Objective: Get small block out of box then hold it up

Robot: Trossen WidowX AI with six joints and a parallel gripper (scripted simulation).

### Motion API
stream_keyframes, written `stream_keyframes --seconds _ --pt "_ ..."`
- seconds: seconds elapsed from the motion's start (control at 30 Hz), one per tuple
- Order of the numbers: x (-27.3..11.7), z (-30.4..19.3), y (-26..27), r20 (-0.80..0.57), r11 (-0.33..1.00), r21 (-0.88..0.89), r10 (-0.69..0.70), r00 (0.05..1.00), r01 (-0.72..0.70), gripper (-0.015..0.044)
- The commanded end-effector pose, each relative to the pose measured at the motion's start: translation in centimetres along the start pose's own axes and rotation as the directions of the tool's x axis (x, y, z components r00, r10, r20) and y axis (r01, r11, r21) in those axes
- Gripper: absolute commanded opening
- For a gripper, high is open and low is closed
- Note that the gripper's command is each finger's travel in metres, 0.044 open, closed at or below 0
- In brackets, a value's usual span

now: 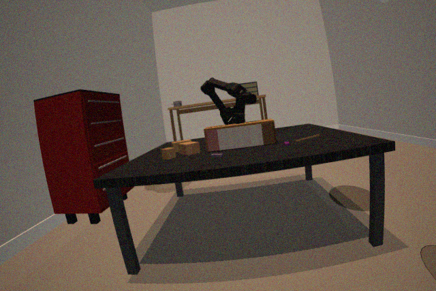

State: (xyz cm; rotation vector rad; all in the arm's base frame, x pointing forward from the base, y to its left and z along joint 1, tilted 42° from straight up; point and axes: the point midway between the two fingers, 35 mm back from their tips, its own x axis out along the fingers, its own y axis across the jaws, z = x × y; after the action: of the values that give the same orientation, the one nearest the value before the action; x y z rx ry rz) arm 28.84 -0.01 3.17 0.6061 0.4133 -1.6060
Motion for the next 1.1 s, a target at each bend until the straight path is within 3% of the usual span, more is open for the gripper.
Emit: stream_keyframes --seconds 0.0,1.07 --pt "0.2 0.8 -0.1 0.003 1.0 -0.003 0.0 1.0 0.0 0.04" --pt "0.4 1.7 -0.2 0.004 1.0 -0.003 0.0 1.0 0.0 0.04"
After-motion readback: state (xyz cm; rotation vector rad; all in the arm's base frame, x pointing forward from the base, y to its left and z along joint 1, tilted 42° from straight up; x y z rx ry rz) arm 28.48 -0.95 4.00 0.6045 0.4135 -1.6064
